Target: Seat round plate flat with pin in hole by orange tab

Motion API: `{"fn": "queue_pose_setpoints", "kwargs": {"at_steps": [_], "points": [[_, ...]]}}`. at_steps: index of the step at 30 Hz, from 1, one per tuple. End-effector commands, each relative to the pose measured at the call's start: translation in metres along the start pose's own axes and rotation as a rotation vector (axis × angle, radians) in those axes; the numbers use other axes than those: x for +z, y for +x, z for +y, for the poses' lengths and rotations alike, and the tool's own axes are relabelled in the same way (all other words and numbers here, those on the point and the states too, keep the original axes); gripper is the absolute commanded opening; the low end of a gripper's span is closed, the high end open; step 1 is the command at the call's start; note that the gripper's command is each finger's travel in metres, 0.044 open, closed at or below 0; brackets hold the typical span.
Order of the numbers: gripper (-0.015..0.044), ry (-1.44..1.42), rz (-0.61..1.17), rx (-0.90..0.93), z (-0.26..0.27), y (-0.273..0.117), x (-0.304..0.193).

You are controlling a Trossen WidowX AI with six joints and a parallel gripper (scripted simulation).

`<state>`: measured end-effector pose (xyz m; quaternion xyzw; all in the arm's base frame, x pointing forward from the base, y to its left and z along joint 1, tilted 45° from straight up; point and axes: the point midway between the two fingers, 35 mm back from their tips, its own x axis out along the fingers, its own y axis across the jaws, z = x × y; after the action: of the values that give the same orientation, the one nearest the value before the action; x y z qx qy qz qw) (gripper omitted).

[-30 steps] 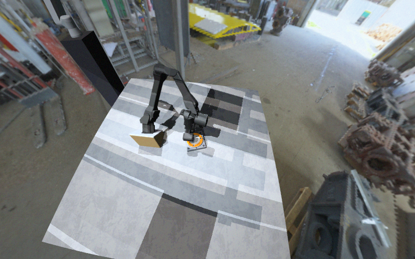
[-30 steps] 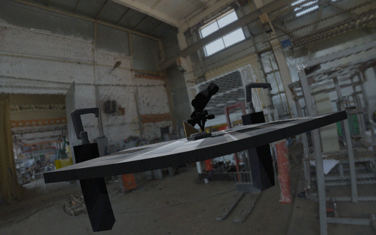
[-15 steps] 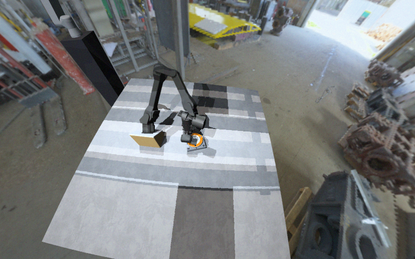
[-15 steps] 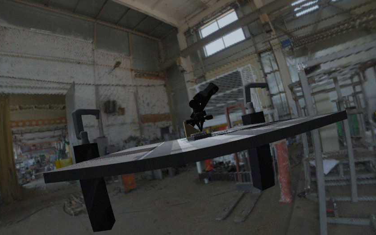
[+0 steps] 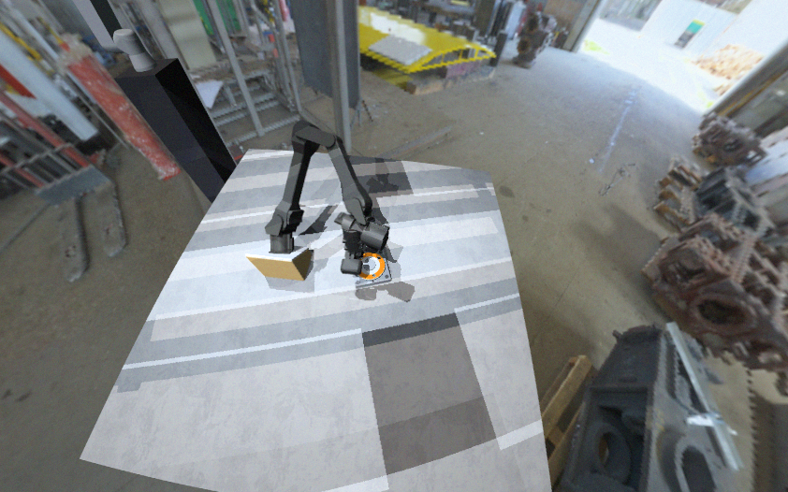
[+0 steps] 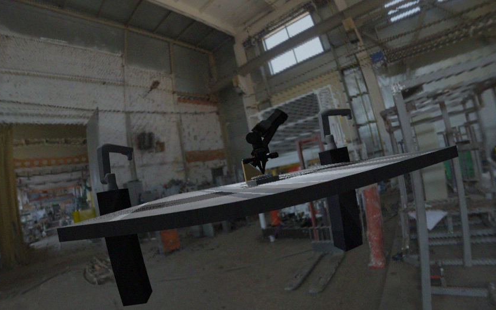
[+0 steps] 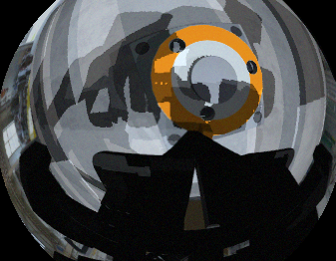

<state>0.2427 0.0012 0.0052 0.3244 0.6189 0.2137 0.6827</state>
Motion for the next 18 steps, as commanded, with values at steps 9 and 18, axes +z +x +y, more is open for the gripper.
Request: {"fn": "queue_pose_setpoints", "kwargs": {"at_steps": [9, 18], "points": [[0.0, 0.005, 0.007, -0.008, -0.013, 0.001, -0.004], [0.0, 0.005, 0.007, -0.008, -0.021, 0.001, -0.004]]}}
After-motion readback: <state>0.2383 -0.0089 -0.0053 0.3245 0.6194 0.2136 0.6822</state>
